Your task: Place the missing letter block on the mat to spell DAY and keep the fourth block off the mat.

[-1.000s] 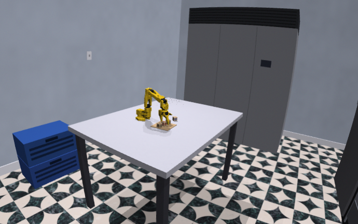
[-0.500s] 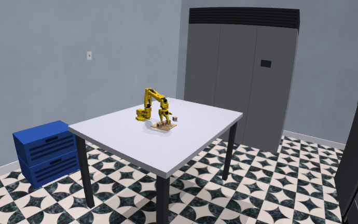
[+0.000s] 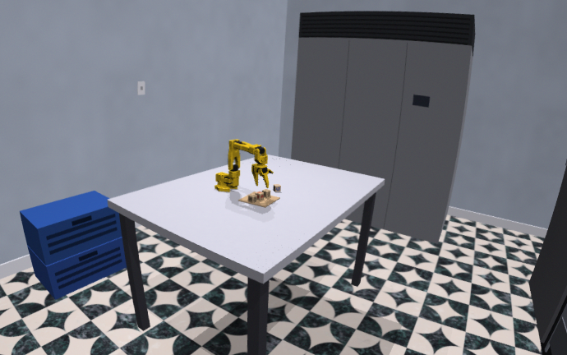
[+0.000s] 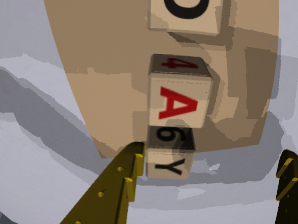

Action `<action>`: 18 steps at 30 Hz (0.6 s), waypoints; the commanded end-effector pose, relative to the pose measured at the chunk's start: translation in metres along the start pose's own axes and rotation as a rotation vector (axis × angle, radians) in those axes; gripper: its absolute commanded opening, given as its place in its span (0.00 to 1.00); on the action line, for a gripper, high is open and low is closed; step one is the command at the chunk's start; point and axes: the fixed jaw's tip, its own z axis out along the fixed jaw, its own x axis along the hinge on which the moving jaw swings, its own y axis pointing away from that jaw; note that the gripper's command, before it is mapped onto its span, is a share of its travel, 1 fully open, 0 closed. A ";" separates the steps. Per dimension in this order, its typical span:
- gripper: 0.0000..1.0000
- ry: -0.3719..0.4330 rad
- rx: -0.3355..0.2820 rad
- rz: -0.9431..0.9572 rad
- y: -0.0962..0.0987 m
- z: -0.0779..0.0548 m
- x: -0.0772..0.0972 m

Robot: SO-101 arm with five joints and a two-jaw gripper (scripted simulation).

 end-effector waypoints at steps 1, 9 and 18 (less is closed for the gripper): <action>0.36 -0.001 0.053 0.001 -0.003 -0.018 0.000; 0.36 -0.001 0.053 0.001 -0.002 -0.021 0.000; 0.36 -0.001 0.053 0.001 -0.002 -0.021 0.000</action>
